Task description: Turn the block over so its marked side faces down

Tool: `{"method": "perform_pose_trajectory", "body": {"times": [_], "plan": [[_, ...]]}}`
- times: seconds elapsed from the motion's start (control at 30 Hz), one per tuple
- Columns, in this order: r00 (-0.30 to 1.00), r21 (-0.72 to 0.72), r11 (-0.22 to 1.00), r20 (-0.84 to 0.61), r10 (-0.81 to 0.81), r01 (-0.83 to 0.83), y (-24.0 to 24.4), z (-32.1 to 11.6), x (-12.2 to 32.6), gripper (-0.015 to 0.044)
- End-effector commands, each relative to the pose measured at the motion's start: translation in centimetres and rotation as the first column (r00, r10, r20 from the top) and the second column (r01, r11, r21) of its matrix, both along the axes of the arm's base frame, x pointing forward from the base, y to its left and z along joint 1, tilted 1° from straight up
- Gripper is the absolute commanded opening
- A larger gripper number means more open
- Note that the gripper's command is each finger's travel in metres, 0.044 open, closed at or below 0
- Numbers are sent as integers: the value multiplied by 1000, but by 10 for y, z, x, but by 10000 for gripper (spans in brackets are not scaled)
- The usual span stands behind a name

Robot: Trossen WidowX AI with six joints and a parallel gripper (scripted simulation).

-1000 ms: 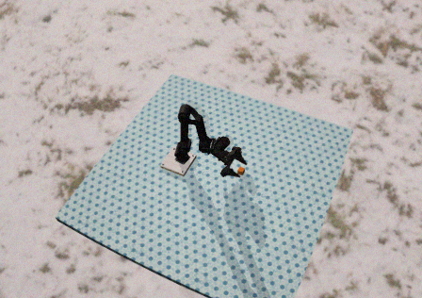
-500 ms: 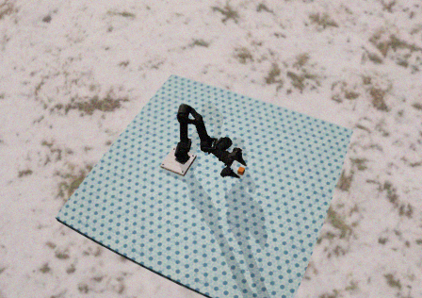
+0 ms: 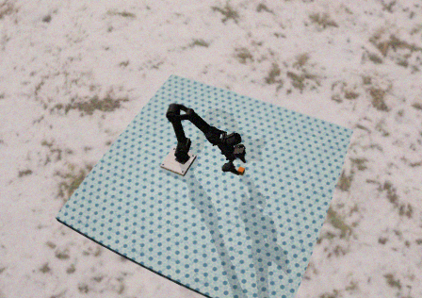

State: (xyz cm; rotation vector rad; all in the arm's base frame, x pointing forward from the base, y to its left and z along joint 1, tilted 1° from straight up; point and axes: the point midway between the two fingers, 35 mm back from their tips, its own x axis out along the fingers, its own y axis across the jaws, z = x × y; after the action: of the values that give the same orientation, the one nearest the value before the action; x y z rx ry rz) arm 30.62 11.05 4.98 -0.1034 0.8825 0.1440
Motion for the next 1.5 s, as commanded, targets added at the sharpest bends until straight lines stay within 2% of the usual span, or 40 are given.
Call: {"method": "perform_pose_trajectory", "body": {"times": [0.0,0.33,0.57,0.83,1.03,1.17,1.47], "plan": [[992,12,1000,-127,-15,16,-6,46,-20,440],[989,6,1000,-150,-14,15,-5,47,-18,440],[925,-45,999,-380,-21,4,0,58,1,440],[795,-78,997,-606,-43,-5,2,68,16,440],[791,-78,997,-610,-44,-5,2,66,16,440],[791,-78,997,-610,-44,-5,2,35,17,440],[791,-78,997,-610,-44,-5,2,18,17,440]]}}
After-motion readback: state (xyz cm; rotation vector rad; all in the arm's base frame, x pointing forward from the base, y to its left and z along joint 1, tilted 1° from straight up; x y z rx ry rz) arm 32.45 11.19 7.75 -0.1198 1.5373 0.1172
